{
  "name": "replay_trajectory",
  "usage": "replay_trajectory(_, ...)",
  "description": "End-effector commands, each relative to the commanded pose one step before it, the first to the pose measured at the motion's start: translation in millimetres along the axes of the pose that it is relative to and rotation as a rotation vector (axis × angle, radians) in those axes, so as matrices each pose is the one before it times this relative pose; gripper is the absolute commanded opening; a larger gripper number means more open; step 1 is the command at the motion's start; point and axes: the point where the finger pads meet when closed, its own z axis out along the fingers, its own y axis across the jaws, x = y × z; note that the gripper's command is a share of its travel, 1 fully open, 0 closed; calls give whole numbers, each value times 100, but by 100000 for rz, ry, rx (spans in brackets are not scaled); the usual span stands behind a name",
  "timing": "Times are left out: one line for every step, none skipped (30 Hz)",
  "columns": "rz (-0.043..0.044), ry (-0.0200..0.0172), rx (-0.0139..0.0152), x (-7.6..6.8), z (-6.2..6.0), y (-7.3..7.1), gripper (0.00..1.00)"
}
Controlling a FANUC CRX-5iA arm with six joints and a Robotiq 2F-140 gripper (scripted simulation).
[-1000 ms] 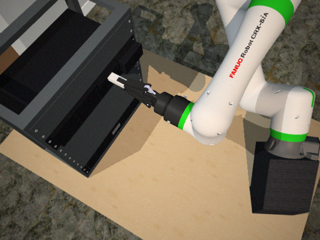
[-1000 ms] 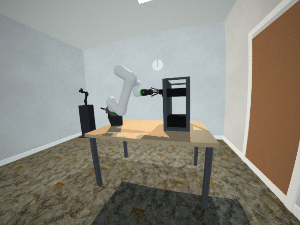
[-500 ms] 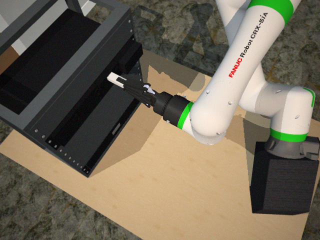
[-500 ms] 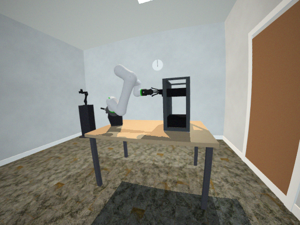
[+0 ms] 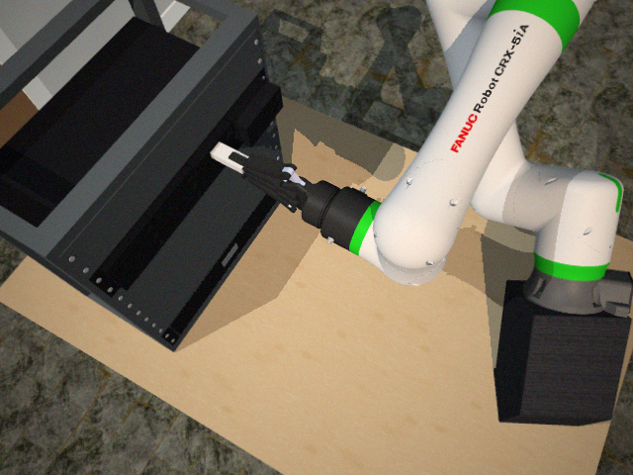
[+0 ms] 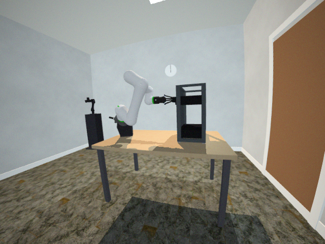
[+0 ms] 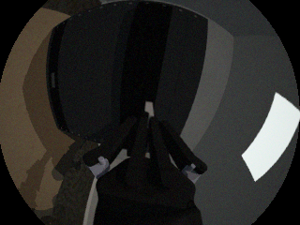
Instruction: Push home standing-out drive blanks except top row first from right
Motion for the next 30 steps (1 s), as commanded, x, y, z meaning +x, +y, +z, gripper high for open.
replay_trajectory(59,64,-97,32,93,52,0)
replay_trajectory(0,0,0,1,40,1,0)
replay_trajectory(0,0,0,1,56,1,0)
replay_trajectory(0,0,0,1,62,1,0)
replay_trajectory(0,0,0,1,56,1,0)
replay_trajectory(0,0,0,0,40,1,0)
replay_trajectory(0,0,0,0,19,0,0)
replay_trajectory(0,0,0,0,3,0,0)
replay_trajectory(0,0,0,0,0,0,0)
replay_trajectory(0,0,0,0,0,0,0)
replay_trajectory(0,0,0,0,0,0,0)
replay_trajectory(0,0,0,0,0,0,0)
replay_trajectory(0,0,0,0,0,0,0)
replay_trajectory(0,0,0,0,0,0,0)
replay_trajectory(0,0,0,0,0,0,0)
replay_trajectory(0,0,0,0,0,0,0)
replay_trajectory(0,0,0,0,3,0,0)
replay_trajectory(0,0,0,0,18,0,0)
replay_trajectory(0,0,0,1,36,1,0)
replay_trajectory(0,0,0,1,51,1,0)
replay_trajectory(0,0,0,1,56,1,0)
replay_trajectory(0,0,0,1,51,1,0)
replay_trajectory(0,0,0,0,36,1,0)
replay_trajectory(0,0,0,0,18,0,0)
replay_trajectory(0,0,0,0,3,0,0)
replay_trajectory(0,0,0,0,0,0,0)
replay_trajectory(0,0,0,0,0,0,0)
replay_trajectory(0,0,0,0,0,0,0)
replay_trajectory(0,0,0,0,0,0,0)
replay_trajectory(0,0,0,0,0,0,0)
